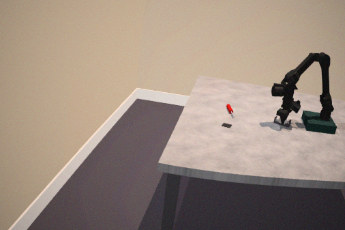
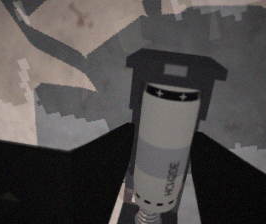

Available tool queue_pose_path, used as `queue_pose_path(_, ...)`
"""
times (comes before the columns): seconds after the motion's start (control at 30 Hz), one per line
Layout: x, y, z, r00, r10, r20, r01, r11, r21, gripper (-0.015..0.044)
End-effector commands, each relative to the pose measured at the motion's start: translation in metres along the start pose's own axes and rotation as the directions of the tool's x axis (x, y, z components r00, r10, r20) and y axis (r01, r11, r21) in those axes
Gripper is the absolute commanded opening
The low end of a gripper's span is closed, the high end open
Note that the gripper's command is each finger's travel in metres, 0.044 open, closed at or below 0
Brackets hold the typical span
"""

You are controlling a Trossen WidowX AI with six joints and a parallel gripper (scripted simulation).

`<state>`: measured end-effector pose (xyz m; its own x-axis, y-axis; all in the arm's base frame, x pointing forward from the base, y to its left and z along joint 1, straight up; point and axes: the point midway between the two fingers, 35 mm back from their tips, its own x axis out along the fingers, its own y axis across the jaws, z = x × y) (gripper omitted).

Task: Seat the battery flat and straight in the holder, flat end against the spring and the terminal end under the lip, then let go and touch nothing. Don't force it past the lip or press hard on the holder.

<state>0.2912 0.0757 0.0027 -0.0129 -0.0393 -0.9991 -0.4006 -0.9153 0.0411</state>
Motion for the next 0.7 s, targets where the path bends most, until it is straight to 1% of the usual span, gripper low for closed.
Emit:
queue_pose_path(0.0,0.000,0.000,0.001,1.000,0.001,0.001,-0.001,1.000,0.004,0.0186)
queue_pose_path(0.27,-0.015,0.001,0.000,1.000,0.000,0.000,0.000,1.000,0.000,0.0186)
queue_pose_path(0.4,-0.015,0.001,0.000,1.000,0.000,0.000,0.000,1.000,0.000,0.0186)
queue_pose_path(0.43,-0.014,0.001,0.001,1.000,0.000,0.001,0.000,1.000,0.000,0.0212)
queue_pose_path(0.5,-0.026,0.001,0.000,1.000,0.000,0.001,0.000,1.000,0.000,0.0265)
queue_pose_path(0.67,-0.075,0.004,0.001,1.000,0.000,0.000,0.000,1.000,0.000,0.0396)
